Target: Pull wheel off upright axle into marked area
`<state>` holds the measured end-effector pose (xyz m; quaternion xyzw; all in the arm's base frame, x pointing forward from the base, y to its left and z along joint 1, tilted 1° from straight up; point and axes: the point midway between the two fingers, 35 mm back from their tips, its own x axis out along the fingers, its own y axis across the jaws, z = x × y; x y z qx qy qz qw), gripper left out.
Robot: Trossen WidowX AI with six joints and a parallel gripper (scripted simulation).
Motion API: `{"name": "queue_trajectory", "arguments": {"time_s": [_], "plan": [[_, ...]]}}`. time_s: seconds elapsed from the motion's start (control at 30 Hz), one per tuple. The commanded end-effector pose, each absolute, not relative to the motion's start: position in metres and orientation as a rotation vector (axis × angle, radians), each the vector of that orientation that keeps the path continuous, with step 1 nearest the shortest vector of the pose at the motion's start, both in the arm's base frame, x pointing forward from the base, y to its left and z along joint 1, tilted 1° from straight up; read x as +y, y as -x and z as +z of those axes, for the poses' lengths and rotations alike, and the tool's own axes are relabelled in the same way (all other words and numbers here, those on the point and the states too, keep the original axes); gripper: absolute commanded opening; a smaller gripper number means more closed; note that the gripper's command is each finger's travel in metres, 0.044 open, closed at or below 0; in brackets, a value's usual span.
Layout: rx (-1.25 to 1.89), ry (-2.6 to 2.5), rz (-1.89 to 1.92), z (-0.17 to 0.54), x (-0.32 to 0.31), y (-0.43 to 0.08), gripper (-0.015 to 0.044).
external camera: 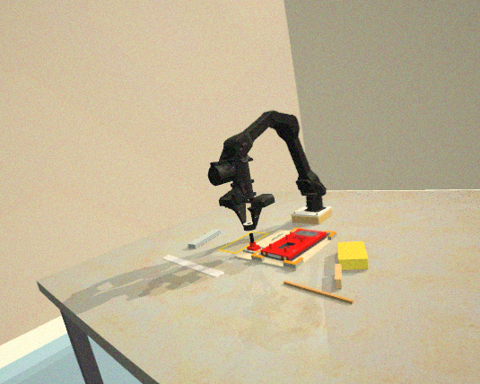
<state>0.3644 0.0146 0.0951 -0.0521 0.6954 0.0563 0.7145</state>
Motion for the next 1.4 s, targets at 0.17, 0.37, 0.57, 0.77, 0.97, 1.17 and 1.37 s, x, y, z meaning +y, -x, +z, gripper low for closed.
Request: {"name": "queue_trajectory", "arguments": {"time_s": [0.17,0.37,0.57,0.77,0.97,1.17,1.37], "plan": [[1.533,0.118,0.128,0.100,0.015,-0.365,0.0000],[1.533,0.118,0.128,0.102,0.015,-0.365,0.0000],[1.533,0.118,0.128,0.105,0.015,-0.365,0.0000],[1.533,0.118,0.128,0.120,0.014,-0.361,0.0000],[1.547,0.117,0.125,0.112,-0.007,-0.355,0.0000],[1.543,0.121,0.123,0.115,-0.041,-0.343,0.0000],[1.539,0.125,0.121,0.117,-0.073,-0.328,0.0000]]}}
